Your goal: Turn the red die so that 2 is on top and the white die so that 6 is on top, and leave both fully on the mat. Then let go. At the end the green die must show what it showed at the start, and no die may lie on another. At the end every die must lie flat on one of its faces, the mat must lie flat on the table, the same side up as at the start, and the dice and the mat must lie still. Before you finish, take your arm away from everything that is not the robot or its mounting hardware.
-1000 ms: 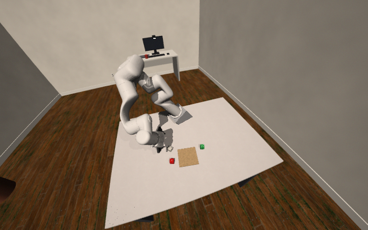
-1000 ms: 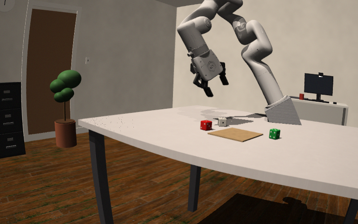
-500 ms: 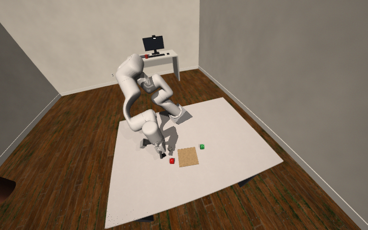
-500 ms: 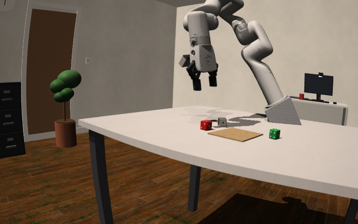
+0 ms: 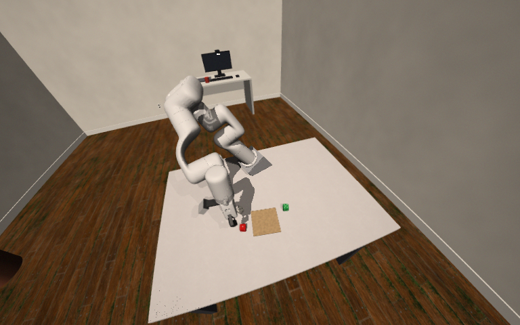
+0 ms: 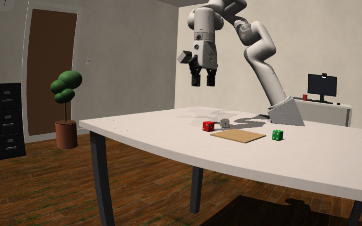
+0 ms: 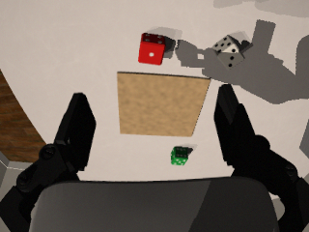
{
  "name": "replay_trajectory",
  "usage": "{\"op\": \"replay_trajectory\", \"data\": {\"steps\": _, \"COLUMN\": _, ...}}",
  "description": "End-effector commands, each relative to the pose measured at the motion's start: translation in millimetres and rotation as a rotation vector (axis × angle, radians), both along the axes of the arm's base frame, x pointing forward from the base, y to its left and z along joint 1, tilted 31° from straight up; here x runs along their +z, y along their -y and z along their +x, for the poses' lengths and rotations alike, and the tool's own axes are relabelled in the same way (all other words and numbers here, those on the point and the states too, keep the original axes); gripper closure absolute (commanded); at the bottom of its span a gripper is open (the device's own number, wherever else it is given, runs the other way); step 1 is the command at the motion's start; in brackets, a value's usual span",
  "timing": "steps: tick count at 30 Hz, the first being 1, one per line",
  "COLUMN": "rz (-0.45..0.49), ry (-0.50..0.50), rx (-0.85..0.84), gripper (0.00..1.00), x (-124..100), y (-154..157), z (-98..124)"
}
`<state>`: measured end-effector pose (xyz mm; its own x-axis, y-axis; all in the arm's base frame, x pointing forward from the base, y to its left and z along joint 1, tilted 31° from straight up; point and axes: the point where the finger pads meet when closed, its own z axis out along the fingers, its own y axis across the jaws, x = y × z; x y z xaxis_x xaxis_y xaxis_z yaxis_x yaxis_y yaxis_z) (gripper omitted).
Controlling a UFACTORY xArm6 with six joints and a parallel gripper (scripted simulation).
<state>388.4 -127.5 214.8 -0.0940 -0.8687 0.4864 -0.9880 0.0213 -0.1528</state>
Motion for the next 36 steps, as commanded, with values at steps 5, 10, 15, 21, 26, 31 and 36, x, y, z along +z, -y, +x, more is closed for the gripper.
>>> {"op": "replay_trajectory", "data": {"steps": 5, "rz": -0.001, "ry": 0.005, "rx": 0.002, "gripper": 0.0, "x": 1.1, "y": 0.0, "z": 1.4}}
{"op": "replay_trajectory", "data": {"steps": 10, "rz": -0.001, "ry": 0.005, "rx": 0.002, "gripper": 0.0, "x": -3.7, "y": 2.8, "z": 2.3}}
{"op": "replay_trajectory", "data": {"steps": 15, "rz": -0.001, "ry": 0.005, "rx": 0.002, "gripper": 0.0, "x": -26.8, "y": 16.1, "z": 6.2}}
{"op": "replay_trajectory", "data": {"steps": 21, "rz": -0.001, "ry": 0.005, "rx": 0.002, "gripper": 0.0, "x": -65.5, "y": 38.4, "z": 12.9}}
{"op": "replay_trajectory", "data": {"steps": 26, "rz": -0.001, "ry": 0.005, "rx": 0.002, "gripper": 0.0, "x": -78.4, "y": 45.8, "z": 15.1}}
{"op": "replay_trajectory", "data": {"steps": 31, "rz": -0.001, "ry": 0.005, "rx": 0.002, "gripper": 0.0, "x": -83.9, "y": 49.0, "z": 16.0}}
{"op": "replay_trajectory", "data": {"steps": 36, "rz": -0.001, "ry": 0.005, "rx": 0.002, "gripper": 0.0, "x": -83.9, "y": 49.0, "z": 16.0}}
